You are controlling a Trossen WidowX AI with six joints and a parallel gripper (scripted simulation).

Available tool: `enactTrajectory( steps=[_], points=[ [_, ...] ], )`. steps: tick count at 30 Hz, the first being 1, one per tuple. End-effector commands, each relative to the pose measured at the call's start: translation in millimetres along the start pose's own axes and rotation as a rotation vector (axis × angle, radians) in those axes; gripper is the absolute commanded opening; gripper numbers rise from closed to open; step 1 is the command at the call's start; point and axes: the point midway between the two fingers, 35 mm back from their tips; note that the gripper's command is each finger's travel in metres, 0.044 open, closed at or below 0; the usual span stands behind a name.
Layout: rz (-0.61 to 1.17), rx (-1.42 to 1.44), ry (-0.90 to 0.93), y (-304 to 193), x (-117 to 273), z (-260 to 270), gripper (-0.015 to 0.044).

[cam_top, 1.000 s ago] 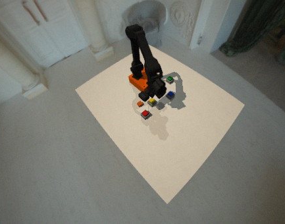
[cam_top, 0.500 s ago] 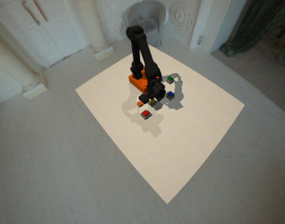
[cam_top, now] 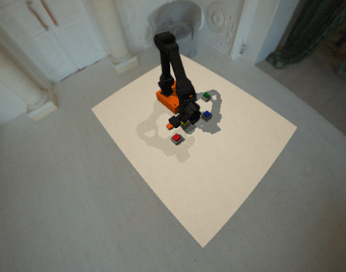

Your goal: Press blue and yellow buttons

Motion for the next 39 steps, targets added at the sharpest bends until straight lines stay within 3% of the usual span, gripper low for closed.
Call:
enactTrajectory(
  steps=[1,13,17,21,24,35,39],
  points=[
    [0.003,0.002,0.002,-1.3,-1.5,0.5,0.0020],
    [0.003,0.002,0.002,-1.3,-1.5,0.5,0.0020],
    [0.002,0.002,0.002,-0.7,29.2,0.3,0.0020],
    [0.003,0.002,0.002,-1.0,31.8,0.4,0.0020],
    [0.003,0.010,0.000,6.9,35.8,17.5,0.0099],
    [-0.002,0.031,0.004,23.0,68.6,160.4,0.0387],
    [-0.001,0.017,0.015,9.4,82.5,213.2,0.0400]
  ],
)
Point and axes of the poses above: the point midway between the two fingers, 35 mm back from their tips, its own x axis back along the fingers, its own z axis across the jaws, y = z × x, and after that the axes turned 5 degrees about -x, right-handed
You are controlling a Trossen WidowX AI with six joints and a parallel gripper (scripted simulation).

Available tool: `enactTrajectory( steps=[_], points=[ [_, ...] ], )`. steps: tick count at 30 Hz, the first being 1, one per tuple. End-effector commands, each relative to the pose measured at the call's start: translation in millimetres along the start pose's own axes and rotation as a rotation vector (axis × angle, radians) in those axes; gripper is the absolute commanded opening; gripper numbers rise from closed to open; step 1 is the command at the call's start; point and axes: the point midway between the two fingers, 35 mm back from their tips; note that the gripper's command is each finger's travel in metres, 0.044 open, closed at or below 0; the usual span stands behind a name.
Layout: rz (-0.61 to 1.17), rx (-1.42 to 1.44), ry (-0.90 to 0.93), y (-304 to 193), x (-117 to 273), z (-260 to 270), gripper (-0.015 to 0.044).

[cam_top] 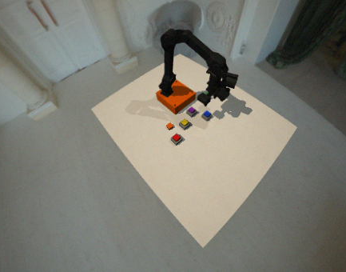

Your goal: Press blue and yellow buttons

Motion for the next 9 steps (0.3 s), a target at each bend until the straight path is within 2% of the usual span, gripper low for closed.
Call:
enactTrajectory(
  steps=[1,5,9],
  points=[
    [-0.003,-0.013,0.011,-13.3,14.3,48.8,0.0400],
    [0.001,-0.024,0.020,-34.4,25.8,91.0,0.0400],
    [0.002,-0.025,0.020,-35.7,26.4,93.0,0.0400]
  ],
)
Point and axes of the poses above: the point midway between the two fingers, 35 mm back from their tips, its own x axis back along the fingers, its own z axis across the jaws, y = z × x, and after that the axes turned 5 degrees about -x, right-handed
